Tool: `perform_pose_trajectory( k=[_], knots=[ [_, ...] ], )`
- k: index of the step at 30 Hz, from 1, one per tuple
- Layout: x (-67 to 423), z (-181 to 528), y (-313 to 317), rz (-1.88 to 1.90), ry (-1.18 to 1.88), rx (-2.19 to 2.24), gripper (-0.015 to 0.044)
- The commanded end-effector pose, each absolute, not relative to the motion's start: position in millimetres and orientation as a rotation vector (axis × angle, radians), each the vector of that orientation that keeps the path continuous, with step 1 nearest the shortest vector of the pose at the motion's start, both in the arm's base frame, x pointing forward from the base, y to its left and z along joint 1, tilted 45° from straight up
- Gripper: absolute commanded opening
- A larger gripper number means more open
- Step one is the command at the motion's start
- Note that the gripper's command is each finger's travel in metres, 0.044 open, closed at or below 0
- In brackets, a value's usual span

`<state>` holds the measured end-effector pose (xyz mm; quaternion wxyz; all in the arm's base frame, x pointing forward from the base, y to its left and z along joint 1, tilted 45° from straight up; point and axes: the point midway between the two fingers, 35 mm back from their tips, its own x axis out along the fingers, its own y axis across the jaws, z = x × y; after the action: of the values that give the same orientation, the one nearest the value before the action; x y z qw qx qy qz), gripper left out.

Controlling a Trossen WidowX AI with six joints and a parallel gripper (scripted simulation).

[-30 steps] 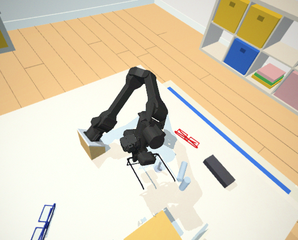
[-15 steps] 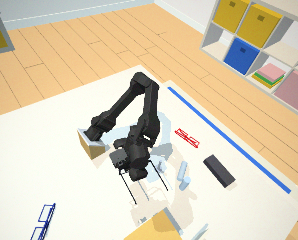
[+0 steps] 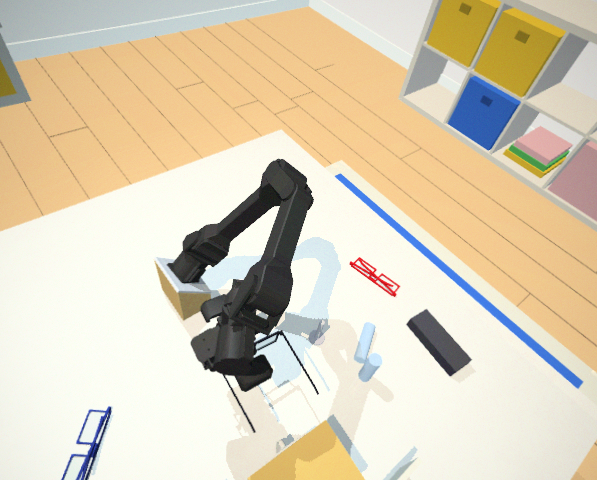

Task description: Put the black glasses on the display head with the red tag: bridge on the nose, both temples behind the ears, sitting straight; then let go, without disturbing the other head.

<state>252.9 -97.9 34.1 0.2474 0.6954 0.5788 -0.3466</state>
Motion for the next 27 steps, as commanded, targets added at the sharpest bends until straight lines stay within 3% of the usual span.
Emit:
perform_pose_trajectory(
  k=[1,27],
  knots=[
    [254,21,-104,-0.895,1.605,1.906,0.0],
    [252,-8,-98,-0.82,1.619,1.944,0.0]
  ],
)
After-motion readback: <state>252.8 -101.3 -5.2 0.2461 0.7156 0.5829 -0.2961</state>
